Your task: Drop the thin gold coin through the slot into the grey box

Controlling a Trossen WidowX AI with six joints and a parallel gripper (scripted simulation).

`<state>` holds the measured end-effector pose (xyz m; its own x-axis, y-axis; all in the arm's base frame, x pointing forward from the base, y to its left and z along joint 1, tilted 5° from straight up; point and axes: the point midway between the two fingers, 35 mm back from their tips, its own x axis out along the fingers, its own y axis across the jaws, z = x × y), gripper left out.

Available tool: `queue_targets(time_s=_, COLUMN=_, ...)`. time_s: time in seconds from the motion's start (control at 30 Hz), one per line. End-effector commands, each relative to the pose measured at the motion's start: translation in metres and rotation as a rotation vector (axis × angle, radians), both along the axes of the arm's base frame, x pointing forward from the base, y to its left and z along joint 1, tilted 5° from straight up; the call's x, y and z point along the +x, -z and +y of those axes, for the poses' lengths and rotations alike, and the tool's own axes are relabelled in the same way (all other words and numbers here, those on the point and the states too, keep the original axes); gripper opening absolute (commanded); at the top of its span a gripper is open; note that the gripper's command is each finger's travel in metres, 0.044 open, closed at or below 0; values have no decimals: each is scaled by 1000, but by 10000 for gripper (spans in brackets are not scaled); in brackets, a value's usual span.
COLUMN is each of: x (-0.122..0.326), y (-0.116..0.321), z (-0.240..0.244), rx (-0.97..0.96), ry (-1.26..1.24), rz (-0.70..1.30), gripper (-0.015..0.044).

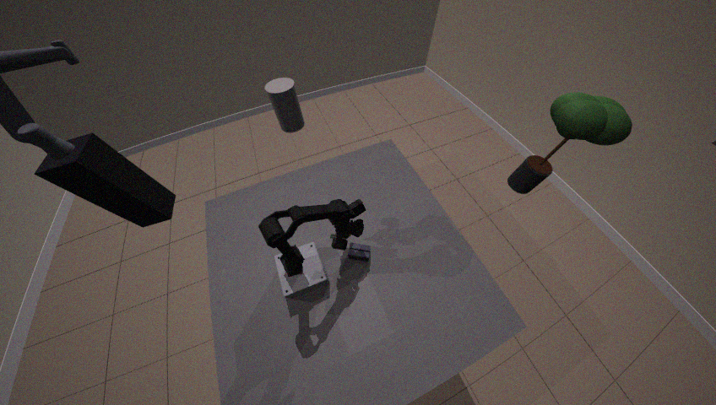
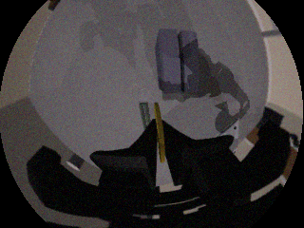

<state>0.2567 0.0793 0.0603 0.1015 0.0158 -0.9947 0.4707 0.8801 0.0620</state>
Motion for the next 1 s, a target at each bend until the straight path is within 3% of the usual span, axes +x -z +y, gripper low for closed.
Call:
queue_targets(time_s=0.0, x=7, y=-2, z=-7, rx=3, ry=-3, rz=-3, gripper=0)
queue_targets(time_s=0.97, x=43, y=-5, z=-71, rx=-4, ry=-2, rz=-8, gripper=0)
